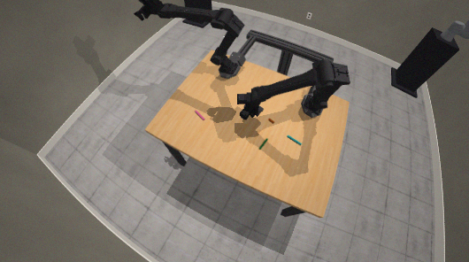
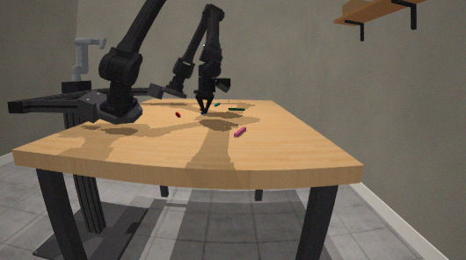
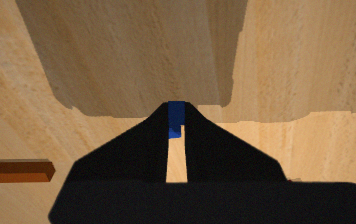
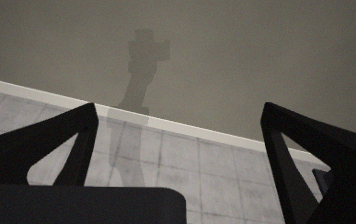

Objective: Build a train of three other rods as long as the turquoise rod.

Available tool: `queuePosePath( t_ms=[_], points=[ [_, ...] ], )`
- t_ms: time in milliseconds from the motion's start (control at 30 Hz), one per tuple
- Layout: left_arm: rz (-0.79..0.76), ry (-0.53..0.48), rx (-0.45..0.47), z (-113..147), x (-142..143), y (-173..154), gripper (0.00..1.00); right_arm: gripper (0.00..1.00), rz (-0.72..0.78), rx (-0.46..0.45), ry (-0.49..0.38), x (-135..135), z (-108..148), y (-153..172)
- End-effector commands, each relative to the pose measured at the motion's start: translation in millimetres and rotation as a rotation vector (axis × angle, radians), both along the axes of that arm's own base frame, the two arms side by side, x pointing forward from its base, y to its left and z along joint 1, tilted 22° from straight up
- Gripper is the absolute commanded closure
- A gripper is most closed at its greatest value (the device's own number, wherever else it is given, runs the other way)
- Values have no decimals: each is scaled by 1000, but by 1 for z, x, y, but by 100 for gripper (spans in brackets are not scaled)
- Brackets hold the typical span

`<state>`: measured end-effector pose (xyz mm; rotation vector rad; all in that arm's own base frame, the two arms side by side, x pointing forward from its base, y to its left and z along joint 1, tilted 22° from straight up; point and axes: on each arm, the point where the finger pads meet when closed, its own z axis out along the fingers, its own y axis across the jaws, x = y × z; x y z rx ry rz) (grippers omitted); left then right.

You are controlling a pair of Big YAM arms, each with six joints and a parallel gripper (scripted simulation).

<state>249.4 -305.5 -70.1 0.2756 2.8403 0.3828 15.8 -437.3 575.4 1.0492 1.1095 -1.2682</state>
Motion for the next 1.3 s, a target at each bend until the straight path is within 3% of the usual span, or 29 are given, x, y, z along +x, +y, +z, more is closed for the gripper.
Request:
queuePosePath(
  t_ms=[0, 633, 967, 1267],
  points=[
    [9, 6, 14, -8, 4, 7, 96, 0, -19, -87, -19, -9, 46, 4],
    [9, 6, 14, -8, 4, 7, 96, 0, -19, -87, -19, -9, 46, 4],
    [9, 6, 14, -8, 4, 7, 80, 0, -19, -87, -19, -9, 46, 4],
    [9, 6, 14, -8, 4, 7, 77, 0, -19, -87, -19, -9, 46, 4]
  ],
)
